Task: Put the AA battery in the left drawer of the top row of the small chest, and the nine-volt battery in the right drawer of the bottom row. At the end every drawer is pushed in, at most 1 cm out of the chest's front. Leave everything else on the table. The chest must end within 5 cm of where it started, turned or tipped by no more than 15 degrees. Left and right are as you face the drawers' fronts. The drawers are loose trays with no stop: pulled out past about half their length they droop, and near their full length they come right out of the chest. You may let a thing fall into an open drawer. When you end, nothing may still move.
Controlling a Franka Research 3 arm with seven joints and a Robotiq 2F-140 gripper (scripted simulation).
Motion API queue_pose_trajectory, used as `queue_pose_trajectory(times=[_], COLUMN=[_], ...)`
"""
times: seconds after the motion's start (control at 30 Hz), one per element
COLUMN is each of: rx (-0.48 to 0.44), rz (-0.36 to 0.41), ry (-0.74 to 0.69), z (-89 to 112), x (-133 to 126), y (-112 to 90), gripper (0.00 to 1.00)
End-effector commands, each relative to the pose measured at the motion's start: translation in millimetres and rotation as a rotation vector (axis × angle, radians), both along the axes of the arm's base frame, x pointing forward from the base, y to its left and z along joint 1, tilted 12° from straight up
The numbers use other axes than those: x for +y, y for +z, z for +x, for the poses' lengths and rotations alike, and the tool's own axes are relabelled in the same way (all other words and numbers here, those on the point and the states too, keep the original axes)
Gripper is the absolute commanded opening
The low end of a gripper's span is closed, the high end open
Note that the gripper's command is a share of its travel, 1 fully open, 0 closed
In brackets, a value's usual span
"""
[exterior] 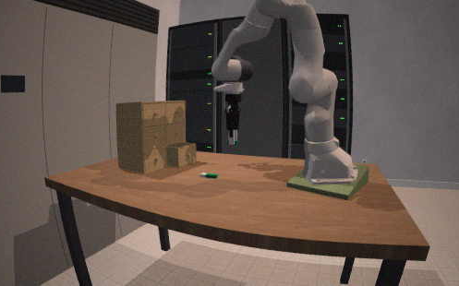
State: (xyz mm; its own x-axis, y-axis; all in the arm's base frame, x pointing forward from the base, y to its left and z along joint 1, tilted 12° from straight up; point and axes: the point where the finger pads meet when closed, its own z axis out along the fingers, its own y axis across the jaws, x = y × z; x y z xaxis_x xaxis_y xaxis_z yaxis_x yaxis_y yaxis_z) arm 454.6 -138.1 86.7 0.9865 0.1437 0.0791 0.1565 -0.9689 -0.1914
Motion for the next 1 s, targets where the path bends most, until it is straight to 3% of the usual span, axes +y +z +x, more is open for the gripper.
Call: queue_pose_trajectory(times=[0.0, 0.97], rx=[0.006, 0.015], rz=[0.001, 0.004], ry=[-0.026, -0.071], z=[-0.2, 0.6], x=[0.1, 2.5], y=[0.9, 1.4], gripper=[0.14, 0.14])
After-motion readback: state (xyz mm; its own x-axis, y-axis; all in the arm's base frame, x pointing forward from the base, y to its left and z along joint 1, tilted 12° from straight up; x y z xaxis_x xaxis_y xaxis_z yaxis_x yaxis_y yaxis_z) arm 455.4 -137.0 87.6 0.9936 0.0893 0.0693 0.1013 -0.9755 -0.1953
